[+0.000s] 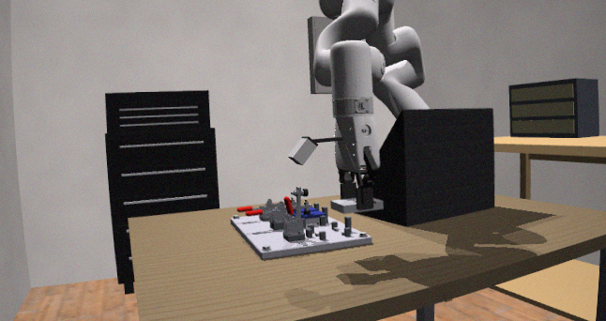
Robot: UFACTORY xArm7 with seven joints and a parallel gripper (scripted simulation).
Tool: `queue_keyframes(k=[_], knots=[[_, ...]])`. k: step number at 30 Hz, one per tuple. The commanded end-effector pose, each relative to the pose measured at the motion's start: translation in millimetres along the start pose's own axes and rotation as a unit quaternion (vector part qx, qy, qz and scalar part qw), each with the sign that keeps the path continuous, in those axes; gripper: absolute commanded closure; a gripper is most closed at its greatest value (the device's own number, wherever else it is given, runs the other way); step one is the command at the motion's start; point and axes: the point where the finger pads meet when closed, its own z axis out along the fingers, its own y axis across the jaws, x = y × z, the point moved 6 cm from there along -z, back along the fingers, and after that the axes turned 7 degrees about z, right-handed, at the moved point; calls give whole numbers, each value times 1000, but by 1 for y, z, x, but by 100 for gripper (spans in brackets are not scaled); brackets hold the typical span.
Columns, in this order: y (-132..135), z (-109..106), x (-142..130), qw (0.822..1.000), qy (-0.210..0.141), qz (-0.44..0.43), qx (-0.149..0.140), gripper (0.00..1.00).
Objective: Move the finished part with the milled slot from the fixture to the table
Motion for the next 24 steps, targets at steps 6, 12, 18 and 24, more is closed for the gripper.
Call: queue_keyframes(k=[6,12,18,24], knots=[[-1,2,1,1000,1,0,2,100],[-1,8,1,1000,1,0,2,100],[-2,20,1,1000,1,0,2,100],[-2,35,1,1000,1,0,2,100]])
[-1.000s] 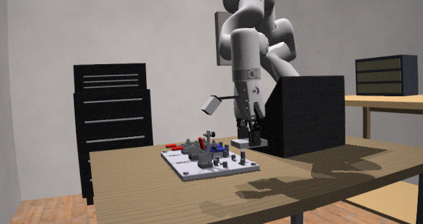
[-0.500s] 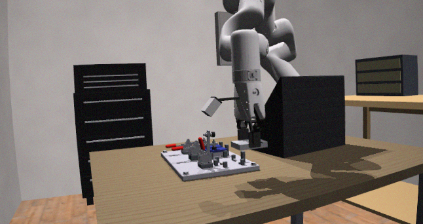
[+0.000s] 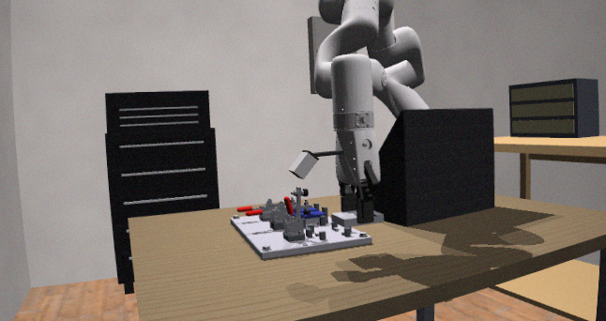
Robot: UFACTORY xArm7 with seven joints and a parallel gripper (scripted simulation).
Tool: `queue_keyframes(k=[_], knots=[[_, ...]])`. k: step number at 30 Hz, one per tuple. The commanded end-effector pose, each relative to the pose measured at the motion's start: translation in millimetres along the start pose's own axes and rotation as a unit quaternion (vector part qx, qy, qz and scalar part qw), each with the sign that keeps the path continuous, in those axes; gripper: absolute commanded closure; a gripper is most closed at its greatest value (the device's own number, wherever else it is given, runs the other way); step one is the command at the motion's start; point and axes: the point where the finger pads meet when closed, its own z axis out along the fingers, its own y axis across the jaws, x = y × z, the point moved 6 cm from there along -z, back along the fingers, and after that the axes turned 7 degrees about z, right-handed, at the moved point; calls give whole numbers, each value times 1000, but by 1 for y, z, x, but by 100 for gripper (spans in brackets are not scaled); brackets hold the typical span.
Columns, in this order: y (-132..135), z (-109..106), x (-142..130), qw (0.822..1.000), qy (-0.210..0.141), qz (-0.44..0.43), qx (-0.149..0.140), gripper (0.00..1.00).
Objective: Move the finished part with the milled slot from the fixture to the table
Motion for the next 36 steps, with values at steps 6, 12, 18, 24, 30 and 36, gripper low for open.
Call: queue_keyframes(k=[6,12,18,24,30,36], knots=[[-2,20,1,1000,1,0,2,100],[-2,35,1,1000,1,0,2,100],[-2,44,1,1000,1,0,2,100],[-2,51,1,1000,1,0,2,100],[-2,55,1,1000,1,0,2,100],[-2,55,1,1000,1,0,2,100]])
